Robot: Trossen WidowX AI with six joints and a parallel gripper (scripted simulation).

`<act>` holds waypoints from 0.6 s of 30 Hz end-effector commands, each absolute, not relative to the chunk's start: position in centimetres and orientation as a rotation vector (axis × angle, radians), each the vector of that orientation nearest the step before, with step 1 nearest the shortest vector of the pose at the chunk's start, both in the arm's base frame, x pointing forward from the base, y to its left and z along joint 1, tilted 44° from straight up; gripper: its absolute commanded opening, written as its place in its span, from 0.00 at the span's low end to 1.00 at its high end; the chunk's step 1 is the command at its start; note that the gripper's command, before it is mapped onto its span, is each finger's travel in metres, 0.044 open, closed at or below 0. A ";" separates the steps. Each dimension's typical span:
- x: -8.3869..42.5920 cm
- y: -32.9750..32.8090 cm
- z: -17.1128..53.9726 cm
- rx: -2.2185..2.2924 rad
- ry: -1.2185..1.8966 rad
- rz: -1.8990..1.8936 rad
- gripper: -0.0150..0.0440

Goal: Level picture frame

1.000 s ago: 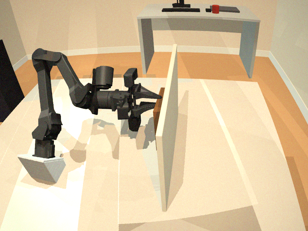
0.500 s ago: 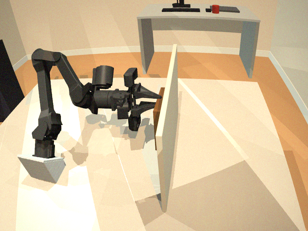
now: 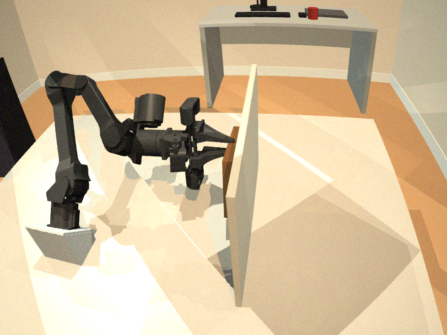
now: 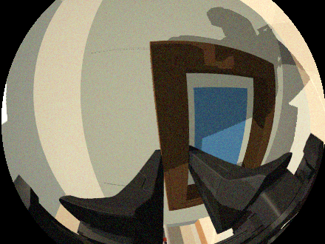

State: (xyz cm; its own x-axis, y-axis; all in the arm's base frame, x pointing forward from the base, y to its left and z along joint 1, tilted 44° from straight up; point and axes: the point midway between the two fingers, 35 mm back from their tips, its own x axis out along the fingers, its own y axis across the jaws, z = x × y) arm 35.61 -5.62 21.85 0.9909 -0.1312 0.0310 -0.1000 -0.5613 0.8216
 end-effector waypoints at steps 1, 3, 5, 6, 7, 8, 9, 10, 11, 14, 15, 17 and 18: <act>35.6 -6.0 22.4 2.165 -0.181 -0.035 0.25; 35.6 -6.0 22.4 2.165 -0.181 -0.035 0.25; 35.5 -6.1 22.5 2.165 -0.181 -0.035 0.25; 35.5 -6.1 22.5 2.165 -0.181 -0.035 0.25; 35.5 -6.1 22.5 2.165 -0.181 -0.035 0.25; 35.5 -6.1 22.5 2.165 -0.181 -0.035 0.25; 35.5 -6.1 22.6 2.165 -0.181 -0.035 0.25; 35.5 -6.1 22.6 2.165 -0.181 -0.035 0.25; 35.5 -6.1 22.6 2.165 -0.181 -0.035 0.25; 35.5 -6.2 22.6 2.165 -0.181 -0.035 0.25; 35.5 -6.2 22.6 2.165 -0.181 -0.035 0.25; 35.5 -6.2 22.6 2.164 -0.181 -0.035 0.25; 35.5 -6.2 22.6 2.164 -0.181 -0.035 0.25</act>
